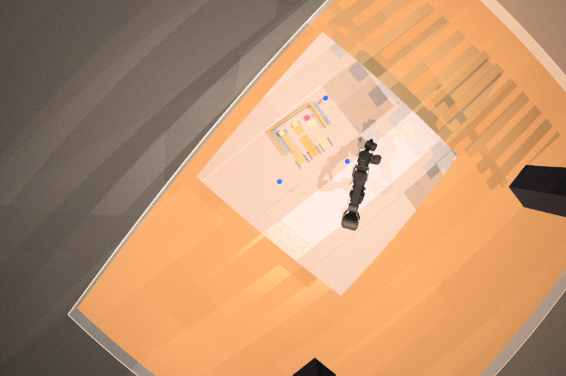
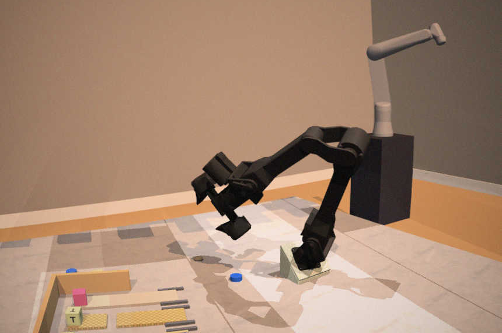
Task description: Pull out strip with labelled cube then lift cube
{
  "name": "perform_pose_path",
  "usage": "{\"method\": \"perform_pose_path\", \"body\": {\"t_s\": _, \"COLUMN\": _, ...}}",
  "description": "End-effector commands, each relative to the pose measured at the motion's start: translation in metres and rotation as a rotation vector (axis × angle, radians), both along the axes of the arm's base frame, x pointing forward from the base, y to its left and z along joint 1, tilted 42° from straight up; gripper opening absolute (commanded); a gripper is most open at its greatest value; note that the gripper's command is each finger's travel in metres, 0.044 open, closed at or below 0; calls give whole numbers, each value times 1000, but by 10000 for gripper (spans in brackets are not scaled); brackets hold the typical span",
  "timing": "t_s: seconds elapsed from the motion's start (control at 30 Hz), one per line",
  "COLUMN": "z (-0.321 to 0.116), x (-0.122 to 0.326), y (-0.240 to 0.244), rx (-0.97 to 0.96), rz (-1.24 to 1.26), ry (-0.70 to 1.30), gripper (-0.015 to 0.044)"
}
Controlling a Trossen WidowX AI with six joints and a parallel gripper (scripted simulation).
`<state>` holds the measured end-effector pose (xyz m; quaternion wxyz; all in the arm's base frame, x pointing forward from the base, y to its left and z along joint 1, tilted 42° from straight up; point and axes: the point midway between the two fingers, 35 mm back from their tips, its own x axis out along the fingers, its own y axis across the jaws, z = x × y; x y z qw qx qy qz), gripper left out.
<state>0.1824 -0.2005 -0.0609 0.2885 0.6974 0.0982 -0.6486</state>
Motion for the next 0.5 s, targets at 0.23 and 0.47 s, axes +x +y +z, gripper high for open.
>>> {"method": "perform_pose_path", "body": {"t_s": 0.23, "z": 74, "x": 93, "y": 42, "rx": -128, "rz": 1015, "ry": -339, "gripper": 400}}
{"method": "perform_pose_path", "body": {"t_s": 0.47, "z": 108, "x": 116, "y": 68, "rx": -278, "rz": 1389, "ry": -487, "gripper": 400}}
